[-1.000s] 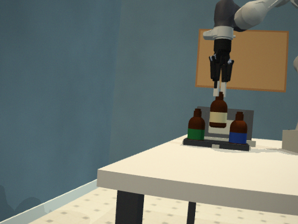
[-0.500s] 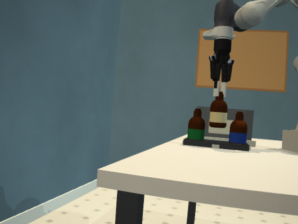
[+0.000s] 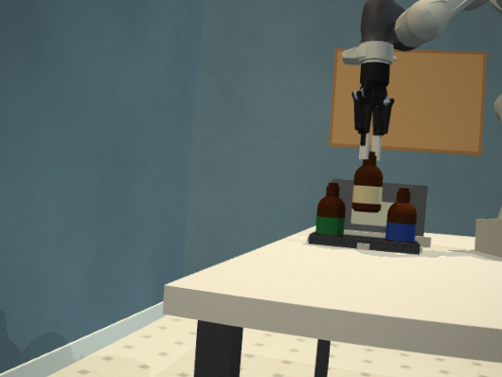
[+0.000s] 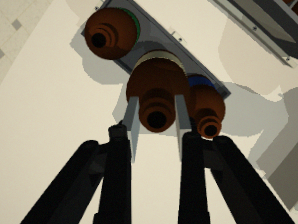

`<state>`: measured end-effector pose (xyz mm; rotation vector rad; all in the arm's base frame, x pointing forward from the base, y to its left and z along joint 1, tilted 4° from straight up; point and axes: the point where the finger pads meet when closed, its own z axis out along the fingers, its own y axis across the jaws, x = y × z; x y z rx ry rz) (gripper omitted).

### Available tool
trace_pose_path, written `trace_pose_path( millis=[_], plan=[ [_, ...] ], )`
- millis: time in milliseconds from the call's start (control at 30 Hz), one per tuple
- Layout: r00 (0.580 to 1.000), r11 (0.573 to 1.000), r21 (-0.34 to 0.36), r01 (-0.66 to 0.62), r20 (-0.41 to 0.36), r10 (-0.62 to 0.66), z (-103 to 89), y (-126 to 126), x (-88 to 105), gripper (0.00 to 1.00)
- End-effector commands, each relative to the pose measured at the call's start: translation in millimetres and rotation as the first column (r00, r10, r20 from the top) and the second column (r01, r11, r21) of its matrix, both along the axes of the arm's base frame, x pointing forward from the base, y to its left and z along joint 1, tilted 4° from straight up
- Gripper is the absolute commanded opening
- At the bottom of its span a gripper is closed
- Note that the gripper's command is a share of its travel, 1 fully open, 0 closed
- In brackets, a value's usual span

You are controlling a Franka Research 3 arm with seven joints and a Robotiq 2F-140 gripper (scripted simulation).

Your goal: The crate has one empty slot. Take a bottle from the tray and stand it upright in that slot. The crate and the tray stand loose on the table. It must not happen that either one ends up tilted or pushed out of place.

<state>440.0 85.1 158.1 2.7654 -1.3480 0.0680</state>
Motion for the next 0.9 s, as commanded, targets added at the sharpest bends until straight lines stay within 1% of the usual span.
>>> trace_pose_path(
  millis=[0,700,867],
  plan=[
    [1.000,1.000,0.003,-0.004,0.002,0.004,6.4,2.4,0.9,0.00],
    [1.000,1.000,0.003,-0.004,0.002,0.004,28.3,4.3,0.4,0.00],
    [1.000,1.000,0.003,-0.004,0.002,0.004,30.9,4.5,0.3,0.00]
  ],
)
